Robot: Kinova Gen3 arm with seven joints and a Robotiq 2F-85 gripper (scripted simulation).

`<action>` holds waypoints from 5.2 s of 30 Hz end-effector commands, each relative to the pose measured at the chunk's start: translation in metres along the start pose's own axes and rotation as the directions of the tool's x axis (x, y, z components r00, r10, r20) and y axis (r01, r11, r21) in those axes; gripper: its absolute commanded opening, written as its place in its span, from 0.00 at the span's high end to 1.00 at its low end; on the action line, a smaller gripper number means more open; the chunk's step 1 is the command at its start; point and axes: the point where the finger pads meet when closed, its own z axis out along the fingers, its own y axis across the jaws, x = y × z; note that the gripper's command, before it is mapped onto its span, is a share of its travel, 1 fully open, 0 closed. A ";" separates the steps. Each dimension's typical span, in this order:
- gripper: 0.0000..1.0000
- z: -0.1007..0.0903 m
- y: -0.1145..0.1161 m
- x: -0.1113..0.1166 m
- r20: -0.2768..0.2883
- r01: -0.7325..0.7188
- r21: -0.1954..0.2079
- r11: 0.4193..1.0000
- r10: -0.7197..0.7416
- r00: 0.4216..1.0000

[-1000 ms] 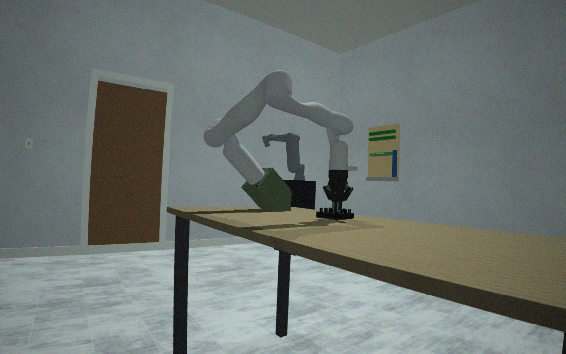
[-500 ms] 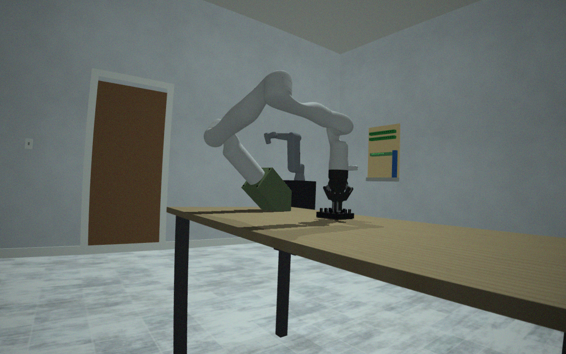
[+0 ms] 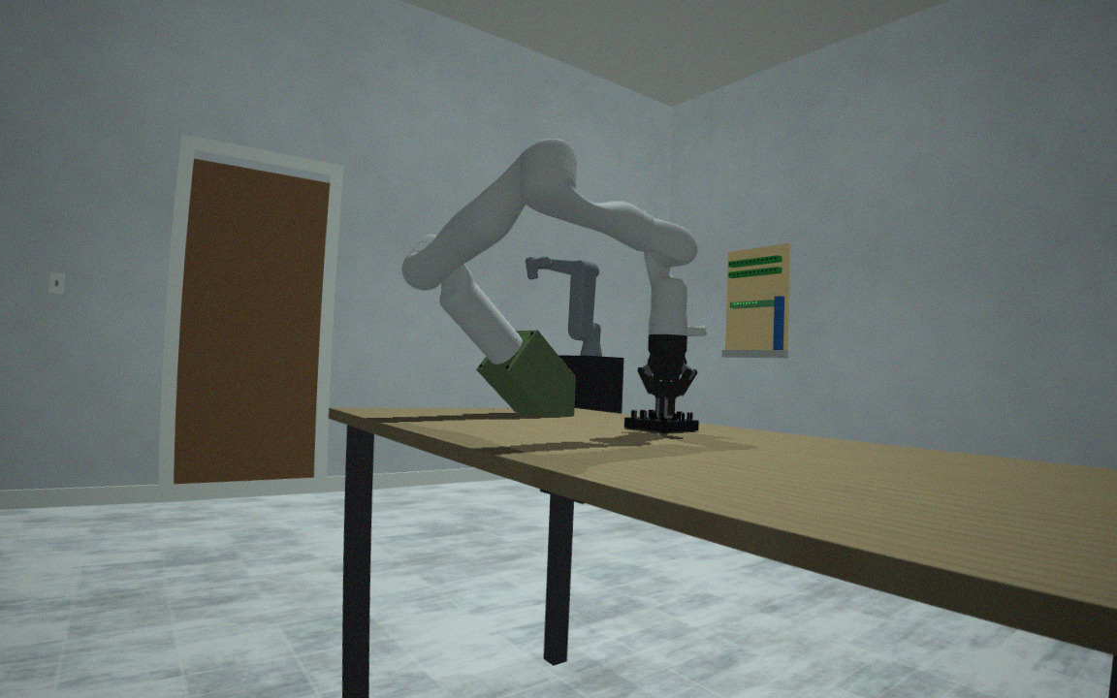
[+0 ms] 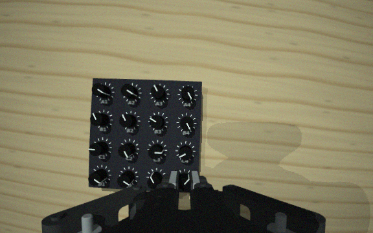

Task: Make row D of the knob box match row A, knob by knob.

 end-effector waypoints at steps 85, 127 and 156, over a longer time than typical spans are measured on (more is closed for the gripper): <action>0.92 -0.001 0.000 0.000 -0.002 -0.756 0.000 0.654 0.756 0.654; 0.92 -0.001 0.000 0.000 -0.002 -0.993 0.001 0.117 0.993 0.117; 0.92 -0.001 0.000 0.000 -0.001 -0.998 0.001 -0.066 0.998 -0.066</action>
